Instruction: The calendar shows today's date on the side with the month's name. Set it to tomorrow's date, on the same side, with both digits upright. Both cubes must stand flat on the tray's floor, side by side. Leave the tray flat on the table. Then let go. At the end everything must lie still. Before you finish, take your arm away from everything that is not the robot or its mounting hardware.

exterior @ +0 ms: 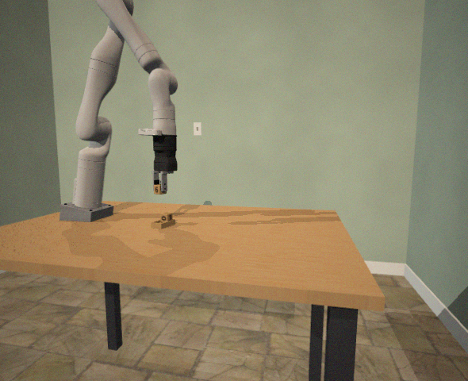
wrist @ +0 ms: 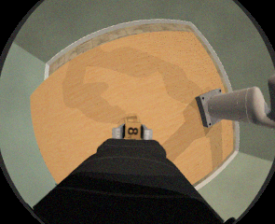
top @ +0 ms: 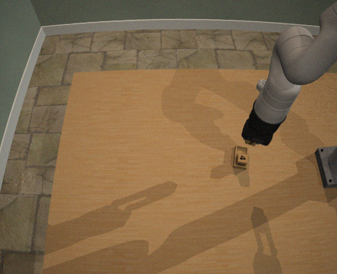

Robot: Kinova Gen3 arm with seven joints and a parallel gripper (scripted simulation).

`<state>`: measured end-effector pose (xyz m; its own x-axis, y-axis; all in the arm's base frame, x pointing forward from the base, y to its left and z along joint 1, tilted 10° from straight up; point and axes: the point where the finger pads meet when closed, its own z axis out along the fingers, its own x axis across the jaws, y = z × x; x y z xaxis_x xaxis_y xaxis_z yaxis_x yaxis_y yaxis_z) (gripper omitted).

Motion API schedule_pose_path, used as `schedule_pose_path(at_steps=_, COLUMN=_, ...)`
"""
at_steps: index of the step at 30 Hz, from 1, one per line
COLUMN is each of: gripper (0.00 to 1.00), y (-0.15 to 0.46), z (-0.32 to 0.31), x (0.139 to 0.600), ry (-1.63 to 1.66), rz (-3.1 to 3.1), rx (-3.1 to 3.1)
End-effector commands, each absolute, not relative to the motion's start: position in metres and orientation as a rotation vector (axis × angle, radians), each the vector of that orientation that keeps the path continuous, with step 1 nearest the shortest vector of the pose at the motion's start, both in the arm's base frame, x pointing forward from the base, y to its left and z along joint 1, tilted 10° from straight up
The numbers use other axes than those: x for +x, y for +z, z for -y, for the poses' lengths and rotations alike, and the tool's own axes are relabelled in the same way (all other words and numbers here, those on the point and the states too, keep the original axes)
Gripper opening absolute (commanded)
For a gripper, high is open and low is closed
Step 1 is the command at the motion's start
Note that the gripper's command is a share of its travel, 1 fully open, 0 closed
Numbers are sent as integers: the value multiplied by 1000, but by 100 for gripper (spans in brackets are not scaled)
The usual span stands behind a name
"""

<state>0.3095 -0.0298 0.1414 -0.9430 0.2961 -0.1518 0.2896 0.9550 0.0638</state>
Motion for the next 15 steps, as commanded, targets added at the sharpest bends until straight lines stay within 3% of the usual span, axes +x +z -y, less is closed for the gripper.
schedule_pose_path(at_steps=1, gripper=57, y=142, z=32, x=310, ry=57, rz=-2949, rx=413)
schedule_pose_path(at_steps=15, gripper=57, y=143, z=38, x=311, ry=43, rz=-2965, rx=251)
